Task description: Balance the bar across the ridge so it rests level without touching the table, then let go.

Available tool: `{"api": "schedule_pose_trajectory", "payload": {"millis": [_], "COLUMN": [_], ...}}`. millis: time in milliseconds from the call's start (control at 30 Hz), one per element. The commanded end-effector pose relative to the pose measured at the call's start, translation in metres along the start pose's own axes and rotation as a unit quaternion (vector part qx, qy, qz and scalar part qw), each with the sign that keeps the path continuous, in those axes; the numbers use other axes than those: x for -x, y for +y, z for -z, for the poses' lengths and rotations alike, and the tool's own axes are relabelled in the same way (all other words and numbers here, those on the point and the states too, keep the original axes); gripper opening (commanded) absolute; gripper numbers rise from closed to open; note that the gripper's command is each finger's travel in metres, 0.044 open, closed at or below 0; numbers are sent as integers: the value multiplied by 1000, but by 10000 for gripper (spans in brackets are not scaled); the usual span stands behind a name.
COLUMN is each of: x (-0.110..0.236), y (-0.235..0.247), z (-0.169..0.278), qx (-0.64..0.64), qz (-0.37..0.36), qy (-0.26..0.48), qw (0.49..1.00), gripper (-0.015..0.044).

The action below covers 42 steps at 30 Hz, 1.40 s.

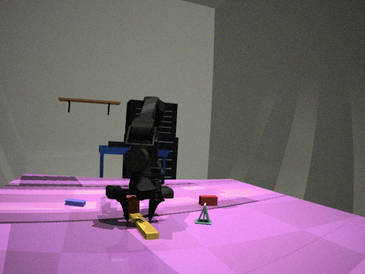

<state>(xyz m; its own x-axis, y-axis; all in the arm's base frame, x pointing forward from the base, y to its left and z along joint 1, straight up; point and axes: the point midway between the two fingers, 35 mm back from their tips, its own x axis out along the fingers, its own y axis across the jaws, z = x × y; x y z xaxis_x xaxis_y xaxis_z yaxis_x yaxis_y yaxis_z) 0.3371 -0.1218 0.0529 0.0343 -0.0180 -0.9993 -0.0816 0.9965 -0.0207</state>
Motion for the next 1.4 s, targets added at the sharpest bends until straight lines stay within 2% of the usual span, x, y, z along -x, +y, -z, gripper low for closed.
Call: {"api": "schedule_pose_trajectory", "payload": {"millis": [0,133,433,567,1367], "x": [0,0,0,6,68], "y": [0,0,0,0,-2], "z": [0,0,0,-1,-5], "qx": [0,0,0,0,1], "qz": [0,0,0,0,-2], "qy": [0,0,0,0,1], "qw": [1000,1000,1000,1000,1000], "gripper": [263,157,97,0,0]}}
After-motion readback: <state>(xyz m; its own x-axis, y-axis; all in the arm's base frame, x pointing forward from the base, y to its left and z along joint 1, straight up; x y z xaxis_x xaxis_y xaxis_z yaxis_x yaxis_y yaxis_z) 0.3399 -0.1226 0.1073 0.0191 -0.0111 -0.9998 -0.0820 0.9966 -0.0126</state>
